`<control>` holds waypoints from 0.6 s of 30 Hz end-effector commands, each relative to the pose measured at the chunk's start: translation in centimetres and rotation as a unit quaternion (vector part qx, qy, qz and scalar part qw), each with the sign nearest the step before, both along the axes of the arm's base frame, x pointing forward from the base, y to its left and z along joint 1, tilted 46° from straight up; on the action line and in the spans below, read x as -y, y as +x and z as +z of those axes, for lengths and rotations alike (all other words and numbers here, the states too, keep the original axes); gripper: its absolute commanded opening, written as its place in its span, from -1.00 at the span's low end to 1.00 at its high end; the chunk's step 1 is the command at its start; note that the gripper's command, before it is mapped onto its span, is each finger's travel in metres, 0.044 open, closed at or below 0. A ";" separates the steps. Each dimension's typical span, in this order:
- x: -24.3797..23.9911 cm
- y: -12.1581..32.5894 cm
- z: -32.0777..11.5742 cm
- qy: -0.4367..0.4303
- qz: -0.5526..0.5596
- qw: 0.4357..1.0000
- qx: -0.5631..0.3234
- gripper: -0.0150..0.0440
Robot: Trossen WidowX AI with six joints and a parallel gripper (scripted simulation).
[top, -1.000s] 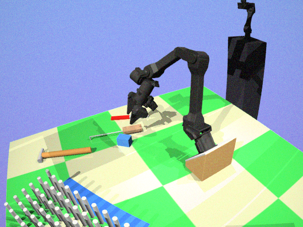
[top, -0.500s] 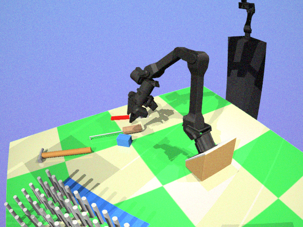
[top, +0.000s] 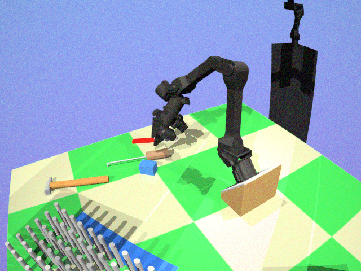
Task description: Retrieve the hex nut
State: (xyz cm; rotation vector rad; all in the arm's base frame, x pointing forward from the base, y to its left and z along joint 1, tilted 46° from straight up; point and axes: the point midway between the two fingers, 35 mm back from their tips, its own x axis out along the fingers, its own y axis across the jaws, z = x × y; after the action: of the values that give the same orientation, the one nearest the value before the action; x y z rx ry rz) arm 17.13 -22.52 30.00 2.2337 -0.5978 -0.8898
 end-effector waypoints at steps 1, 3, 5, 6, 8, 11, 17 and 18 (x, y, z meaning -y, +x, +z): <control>0.5 0.2 -0.9 0.005 0.003 1.000 -0.005 0.46; 0.8 0.3 -1.1 0.005 0.003 1.000 -0.005 0.46; 1.0 0.3 -1.3 0.005 0.003 1.000 -0.006 0.46; 1.1 0.4 -1.5 0.005 0.003 1.000 -0.006 0.46; 1.4 0.4 -1.7 0.005 0.003 1.000 -0.007 0.46; 1.7 0.5 -2.0 0.005 0.004 1.000 -0.007 0.46; 2.4 0.6 -2.7 0.005 0.004 1.000 -0.008 0.46; 2.6 0.7 -2.8 0.005 0.004 1.000 -0.008 0.46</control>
State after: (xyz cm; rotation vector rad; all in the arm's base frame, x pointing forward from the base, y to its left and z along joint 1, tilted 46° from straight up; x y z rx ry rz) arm 17.67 -24.64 28.24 2.2277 -0.5937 -0.8910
